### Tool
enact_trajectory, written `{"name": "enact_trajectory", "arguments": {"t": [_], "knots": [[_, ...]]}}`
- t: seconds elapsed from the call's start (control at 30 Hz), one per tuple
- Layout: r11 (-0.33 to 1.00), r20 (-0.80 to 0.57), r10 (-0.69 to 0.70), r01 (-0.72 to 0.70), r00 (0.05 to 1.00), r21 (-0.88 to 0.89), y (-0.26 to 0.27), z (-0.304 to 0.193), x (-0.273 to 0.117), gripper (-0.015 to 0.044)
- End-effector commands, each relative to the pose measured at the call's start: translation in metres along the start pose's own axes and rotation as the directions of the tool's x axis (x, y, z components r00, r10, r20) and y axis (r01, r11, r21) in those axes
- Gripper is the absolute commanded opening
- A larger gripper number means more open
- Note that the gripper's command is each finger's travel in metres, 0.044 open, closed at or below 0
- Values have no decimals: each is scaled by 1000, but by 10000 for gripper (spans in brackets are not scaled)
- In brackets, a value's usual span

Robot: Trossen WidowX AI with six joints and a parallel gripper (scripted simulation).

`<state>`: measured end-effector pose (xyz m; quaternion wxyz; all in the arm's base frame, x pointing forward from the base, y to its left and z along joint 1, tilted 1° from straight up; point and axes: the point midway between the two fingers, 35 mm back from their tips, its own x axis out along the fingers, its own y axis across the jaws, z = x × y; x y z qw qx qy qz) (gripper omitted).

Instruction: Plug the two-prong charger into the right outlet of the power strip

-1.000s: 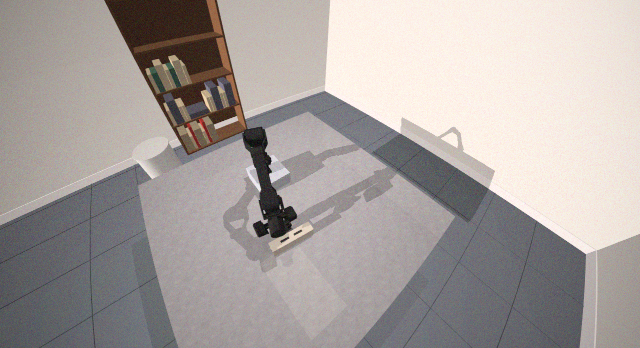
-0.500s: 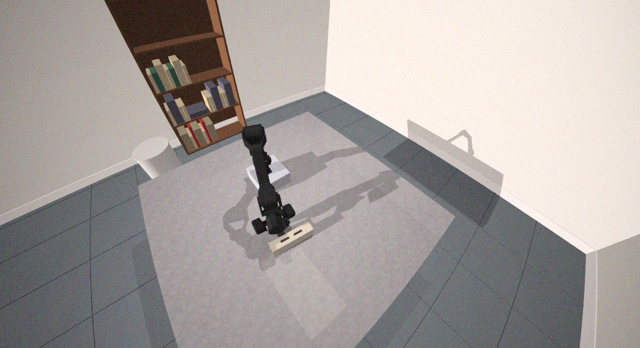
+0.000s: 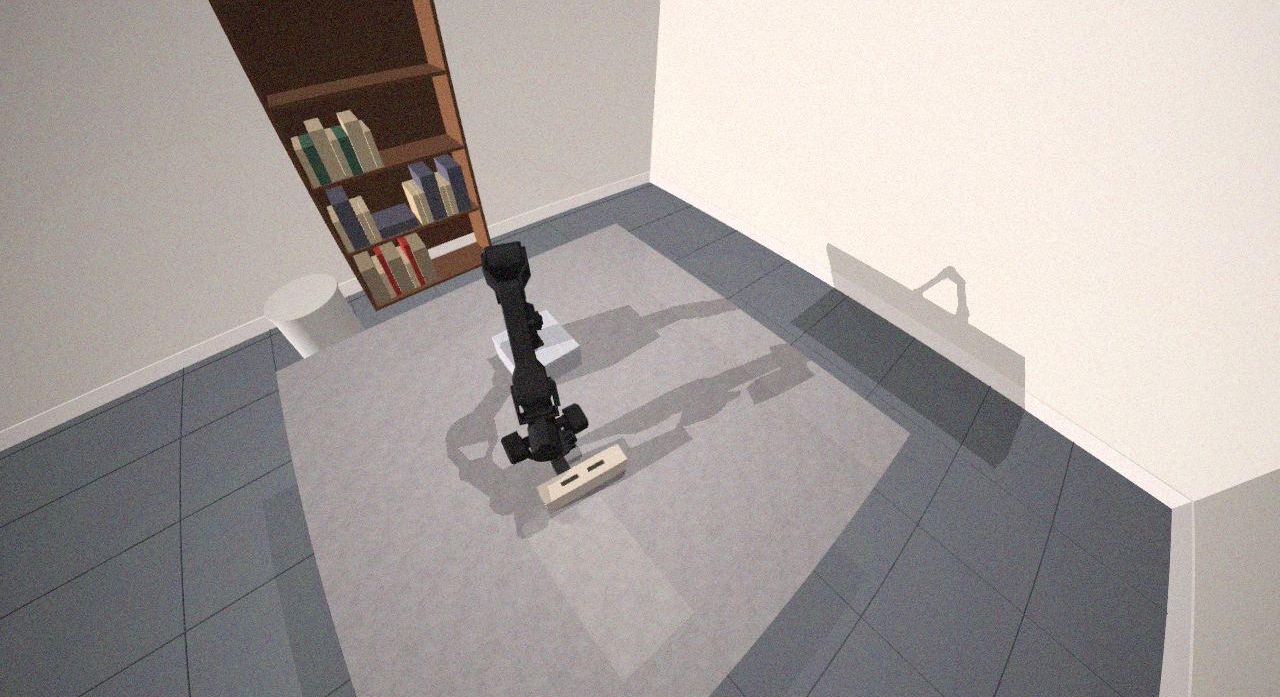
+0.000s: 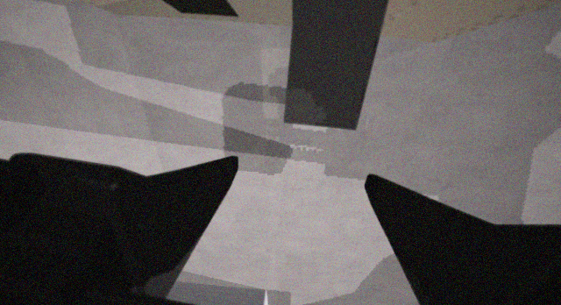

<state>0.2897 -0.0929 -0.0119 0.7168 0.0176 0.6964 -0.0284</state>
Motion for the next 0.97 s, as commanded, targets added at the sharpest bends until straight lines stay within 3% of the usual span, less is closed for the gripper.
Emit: {"name": "enact_trajectory", "arguments": {"t": [0.0, 0.27, 0.93], "knots": [[1000, 144, 5, -6, 990, 4, -1, 6, -20, 440], [1000, 524, 4, 1, 852, -10, 0, 15, -76, 440], [1000, 532, 4, 2, 847, -11, 0, 15, -77, 440]]}}
